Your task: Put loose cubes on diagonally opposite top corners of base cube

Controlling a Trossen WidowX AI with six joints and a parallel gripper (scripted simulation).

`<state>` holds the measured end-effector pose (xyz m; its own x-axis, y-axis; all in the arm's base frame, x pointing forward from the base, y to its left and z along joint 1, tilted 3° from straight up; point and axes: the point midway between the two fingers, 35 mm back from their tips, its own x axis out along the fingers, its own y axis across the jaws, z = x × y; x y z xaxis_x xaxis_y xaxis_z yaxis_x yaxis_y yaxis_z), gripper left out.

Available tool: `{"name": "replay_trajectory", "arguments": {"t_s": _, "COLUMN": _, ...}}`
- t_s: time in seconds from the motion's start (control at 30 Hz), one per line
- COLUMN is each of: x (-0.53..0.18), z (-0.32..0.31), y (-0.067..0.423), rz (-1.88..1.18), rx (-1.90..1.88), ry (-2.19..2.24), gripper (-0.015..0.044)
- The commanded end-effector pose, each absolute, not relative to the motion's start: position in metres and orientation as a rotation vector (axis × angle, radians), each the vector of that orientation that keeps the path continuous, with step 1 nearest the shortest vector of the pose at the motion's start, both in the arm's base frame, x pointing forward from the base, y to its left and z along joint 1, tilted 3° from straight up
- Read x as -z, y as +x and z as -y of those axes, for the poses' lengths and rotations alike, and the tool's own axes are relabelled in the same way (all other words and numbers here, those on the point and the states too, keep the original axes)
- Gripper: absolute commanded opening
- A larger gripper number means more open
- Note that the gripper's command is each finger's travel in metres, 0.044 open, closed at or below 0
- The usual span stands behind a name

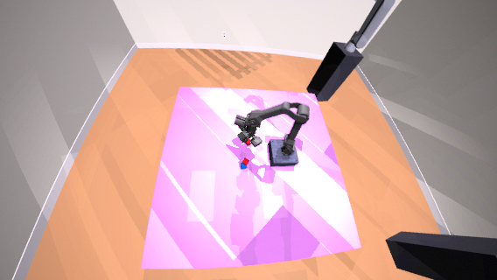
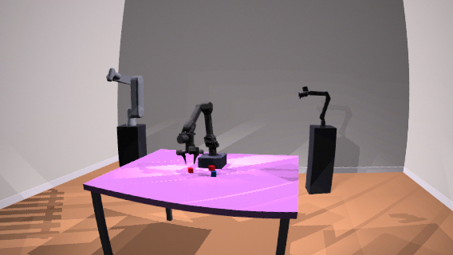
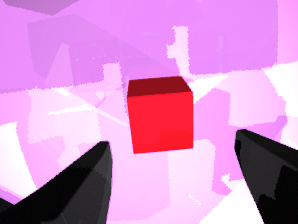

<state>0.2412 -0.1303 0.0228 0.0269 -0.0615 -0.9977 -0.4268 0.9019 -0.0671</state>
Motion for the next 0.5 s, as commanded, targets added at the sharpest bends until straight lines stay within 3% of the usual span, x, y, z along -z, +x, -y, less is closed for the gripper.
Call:
{"name": "replay_trajectory", "arguments": {"t_s": 0.0, "x": -0.013, "z": 0.130, "y": 0.238, "rz": -1.541, "rx": -0.304, "ry": -0.396, "gripper": 0.0265}}
{"name": "replay_trajectory", "arguments": {"t_s": 0.47, "x": 0.006, "z": 0.131, "y": 0.239, "rz": -1.541, "rx": -0.304, "ry": -0.396, "gripper": 0.0265}}
